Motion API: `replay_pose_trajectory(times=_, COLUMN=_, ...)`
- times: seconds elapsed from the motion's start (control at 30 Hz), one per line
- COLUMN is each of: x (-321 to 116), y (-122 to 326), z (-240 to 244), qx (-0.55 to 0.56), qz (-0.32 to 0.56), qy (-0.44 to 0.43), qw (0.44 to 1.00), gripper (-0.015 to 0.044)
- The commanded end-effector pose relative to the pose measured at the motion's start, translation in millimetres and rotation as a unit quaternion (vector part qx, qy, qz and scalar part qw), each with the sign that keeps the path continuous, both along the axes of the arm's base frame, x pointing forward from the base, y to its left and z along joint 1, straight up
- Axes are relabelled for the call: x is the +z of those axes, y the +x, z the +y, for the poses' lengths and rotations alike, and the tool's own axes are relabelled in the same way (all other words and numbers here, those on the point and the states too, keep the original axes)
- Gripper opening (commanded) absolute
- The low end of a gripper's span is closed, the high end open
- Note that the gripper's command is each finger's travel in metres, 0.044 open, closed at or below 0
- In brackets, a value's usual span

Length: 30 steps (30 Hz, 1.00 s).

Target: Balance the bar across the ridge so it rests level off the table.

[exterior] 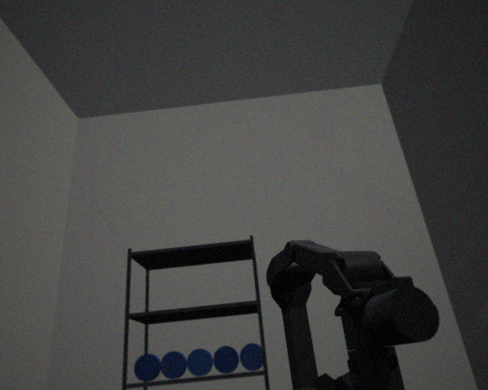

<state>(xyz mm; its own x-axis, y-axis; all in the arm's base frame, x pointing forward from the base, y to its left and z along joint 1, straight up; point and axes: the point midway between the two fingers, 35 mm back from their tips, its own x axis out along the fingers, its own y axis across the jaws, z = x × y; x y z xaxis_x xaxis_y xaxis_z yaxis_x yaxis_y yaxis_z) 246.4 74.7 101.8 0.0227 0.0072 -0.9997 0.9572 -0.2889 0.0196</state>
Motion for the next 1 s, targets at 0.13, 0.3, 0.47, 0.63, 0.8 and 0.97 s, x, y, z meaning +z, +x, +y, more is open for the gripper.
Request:
replay_pose_trajectory(times=0.13, x=-0.5, y=0.5, z=0.2, qx=-0.003, qz=-0.001, qy=0.0, qw=1.0, gripper=0.0)
replay_pose_trajectory(times=0.3, x=-1.0, y=0.4, z=0.2, qx=-0.003, qz=-0.001, qy=0.0, qw=1.0, gripper=0.0)
replay_pose_trajectory(times=0.47, x=-1.4, y=0.3, z=0.1, qx=-0.003, qz=-0.001, qy=0.0, qw=1.0, gripper=0.0)
replay_pose_trajectory(times=0.63, x=-1.8, y=0.2, z=0.1, qx=-0.003, qz=-0.001, qy=0.0, qw=1.0, gripper=0.0)
replay_pose_trajectory(times=0.8, x=-2.2, y=0.1, z=0.1, qx=-0.003, qz=-0.001, qy=0.0, qw=1.0, gripper=0.0)
replay_pose_trajectory(times=0.97, x=-2.7, y=0.0, z=0.0, qx=-0.003, qz=-0.001, qy=0.0, qw=1.0, gripper=0.0)
